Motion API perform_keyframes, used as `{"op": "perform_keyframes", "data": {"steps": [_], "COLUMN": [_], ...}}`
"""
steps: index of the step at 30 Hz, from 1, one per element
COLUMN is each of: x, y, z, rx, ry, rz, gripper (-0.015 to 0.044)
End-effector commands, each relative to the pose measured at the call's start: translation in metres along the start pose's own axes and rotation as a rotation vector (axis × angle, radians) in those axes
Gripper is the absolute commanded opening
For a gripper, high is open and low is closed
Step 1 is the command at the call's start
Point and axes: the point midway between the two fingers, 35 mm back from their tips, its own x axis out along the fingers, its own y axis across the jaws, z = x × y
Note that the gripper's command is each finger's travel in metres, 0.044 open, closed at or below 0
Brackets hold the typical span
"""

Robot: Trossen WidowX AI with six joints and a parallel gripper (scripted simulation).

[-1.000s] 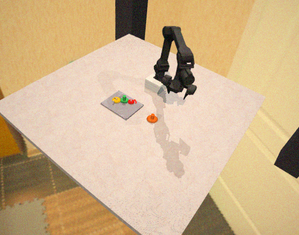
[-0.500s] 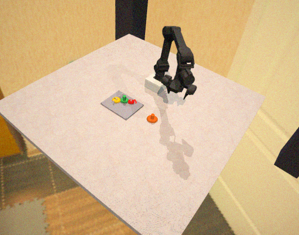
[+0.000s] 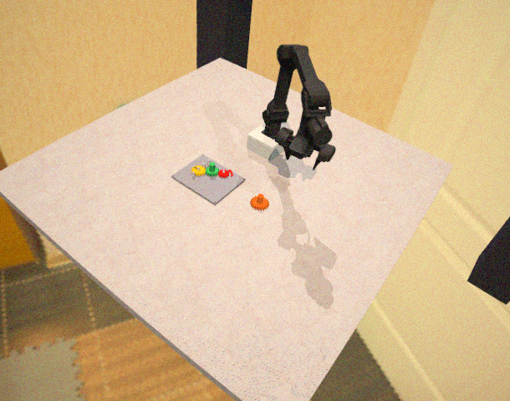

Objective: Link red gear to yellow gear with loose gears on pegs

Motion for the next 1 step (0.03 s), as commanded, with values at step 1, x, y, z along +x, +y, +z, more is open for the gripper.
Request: {"op": "perform_keyframes", "data": {"steps": [1], "x": [0.0001], "y": [-0.0002], "z": [-0.0001], "rx": [0.005], "ry": [0.000], "rz": [-0.002], "gripper": [0.0440]}}
